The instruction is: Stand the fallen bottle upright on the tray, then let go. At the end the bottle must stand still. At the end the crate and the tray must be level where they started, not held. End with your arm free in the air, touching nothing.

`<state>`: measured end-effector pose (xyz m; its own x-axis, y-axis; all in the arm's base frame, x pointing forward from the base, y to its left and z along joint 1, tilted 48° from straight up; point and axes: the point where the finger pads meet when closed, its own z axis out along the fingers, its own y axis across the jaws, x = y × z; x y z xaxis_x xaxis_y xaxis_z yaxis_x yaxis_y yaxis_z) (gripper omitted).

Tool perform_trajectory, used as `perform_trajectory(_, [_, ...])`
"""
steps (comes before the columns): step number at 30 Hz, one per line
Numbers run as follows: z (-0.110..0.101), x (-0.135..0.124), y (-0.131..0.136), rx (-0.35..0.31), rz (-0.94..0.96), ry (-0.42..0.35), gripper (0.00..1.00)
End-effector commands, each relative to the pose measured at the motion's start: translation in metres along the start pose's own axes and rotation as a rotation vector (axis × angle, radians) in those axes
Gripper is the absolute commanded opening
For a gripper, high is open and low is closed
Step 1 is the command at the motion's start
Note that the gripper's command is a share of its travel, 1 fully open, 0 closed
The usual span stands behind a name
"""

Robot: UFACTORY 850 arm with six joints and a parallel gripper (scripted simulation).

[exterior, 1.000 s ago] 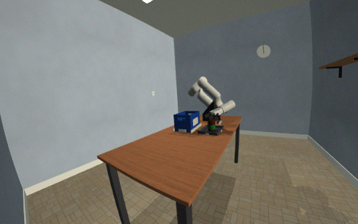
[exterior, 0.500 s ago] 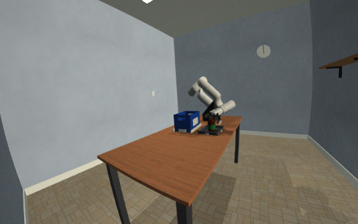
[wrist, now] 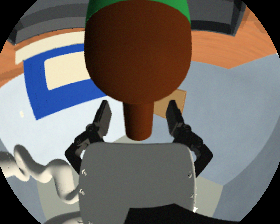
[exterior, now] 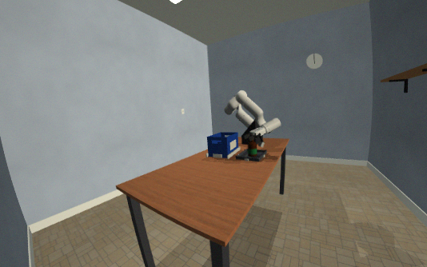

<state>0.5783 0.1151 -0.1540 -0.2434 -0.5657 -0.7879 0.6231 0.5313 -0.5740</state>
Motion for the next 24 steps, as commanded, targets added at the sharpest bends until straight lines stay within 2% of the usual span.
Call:
perform_trajectory(1, [-0.002,-0.006,0.000,0.000,0.002,-0.001,1.00])
perform_trajectory(24, [-0.017,-0.047,0.000,0.000,0.002,-0.001,1.00])
